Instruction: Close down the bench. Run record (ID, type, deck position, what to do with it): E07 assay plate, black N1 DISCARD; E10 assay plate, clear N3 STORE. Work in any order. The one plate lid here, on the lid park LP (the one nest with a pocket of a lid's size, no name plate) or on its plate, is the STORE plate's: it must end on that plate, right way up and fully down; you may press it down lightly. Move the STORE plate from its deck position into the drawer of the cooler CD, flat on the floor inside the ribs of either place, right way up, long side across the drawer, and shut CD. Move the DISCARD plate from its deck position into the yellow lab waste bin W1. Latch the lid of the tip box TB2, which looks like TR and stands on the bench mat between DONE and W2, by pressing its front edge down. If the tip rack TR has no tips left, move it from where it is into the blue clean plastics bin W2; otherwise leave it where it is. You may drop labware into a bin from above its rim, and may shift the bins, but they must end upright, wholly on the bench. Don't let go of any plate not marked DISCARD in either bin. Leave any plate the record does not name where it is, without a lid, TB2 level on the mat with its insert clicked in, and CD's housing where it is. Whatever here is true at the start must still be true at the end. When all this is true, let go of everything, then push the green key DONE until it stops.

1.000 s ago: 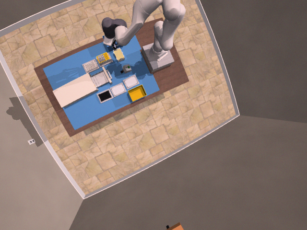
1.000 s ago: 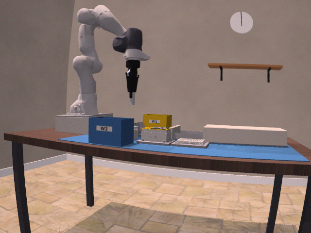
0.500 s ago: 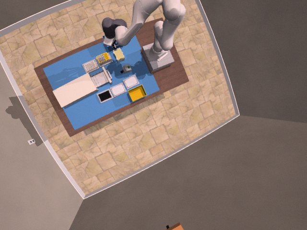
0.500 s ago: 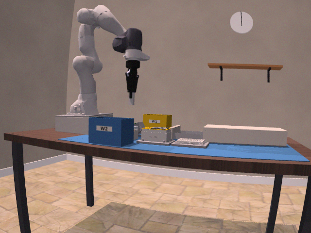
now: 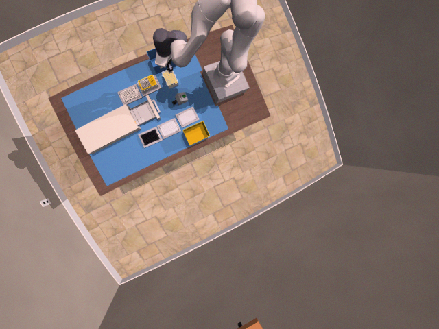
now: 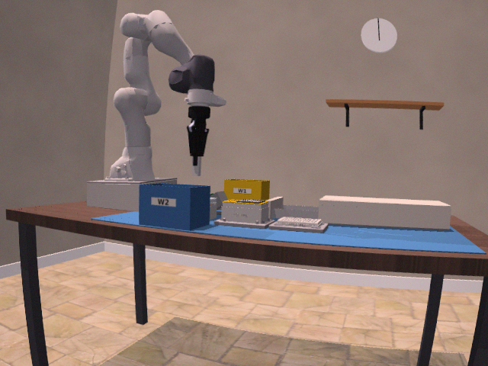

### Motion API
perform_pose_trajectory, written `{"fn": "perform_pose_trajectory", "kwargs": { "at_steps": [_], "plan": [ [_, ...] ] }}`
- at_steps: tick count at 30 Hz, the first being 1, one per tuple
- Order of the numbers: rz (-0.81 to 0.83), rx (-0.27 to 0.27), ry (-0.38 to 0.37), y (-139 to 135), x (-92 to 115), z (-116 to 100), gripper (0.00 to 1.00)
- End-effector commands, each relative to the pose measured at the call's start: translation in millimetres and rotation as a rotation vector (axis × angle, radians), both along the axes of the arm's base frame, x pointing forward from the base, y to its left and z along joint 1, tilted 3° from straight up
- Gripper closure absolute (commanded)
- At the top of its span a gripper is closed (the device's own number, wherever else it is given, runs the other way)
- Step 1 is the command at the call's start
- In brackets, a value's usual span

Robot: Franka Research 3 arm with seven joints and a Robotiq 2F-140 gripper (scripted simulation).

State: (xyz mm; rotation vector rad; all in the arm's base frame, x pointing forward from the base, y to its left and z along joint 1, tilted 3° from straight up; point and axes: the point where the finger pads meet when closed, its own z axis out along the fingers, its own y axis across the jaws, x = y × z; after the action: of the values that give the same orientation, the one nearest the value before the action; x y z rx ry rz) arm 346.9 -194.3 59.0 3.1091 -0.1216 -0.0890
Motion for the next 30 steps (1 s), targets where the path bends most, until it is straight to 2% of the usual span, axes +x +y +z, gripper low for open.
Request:
{"fn": "perform_pose_trajectory", "kwargs": {
  "at_steps": [1,9,30],
  "plan": [
    [0.008,-0.009,-0.019,-3.4,-3.6,-8.6,1.00],
    [0.008,-0.009,-0.019,-3.0,-18.7,-25.0,1.00],
    [0.008,-0.009,-0.019,-3.1,-18.7,-26.3,1.00]
  ]
}}
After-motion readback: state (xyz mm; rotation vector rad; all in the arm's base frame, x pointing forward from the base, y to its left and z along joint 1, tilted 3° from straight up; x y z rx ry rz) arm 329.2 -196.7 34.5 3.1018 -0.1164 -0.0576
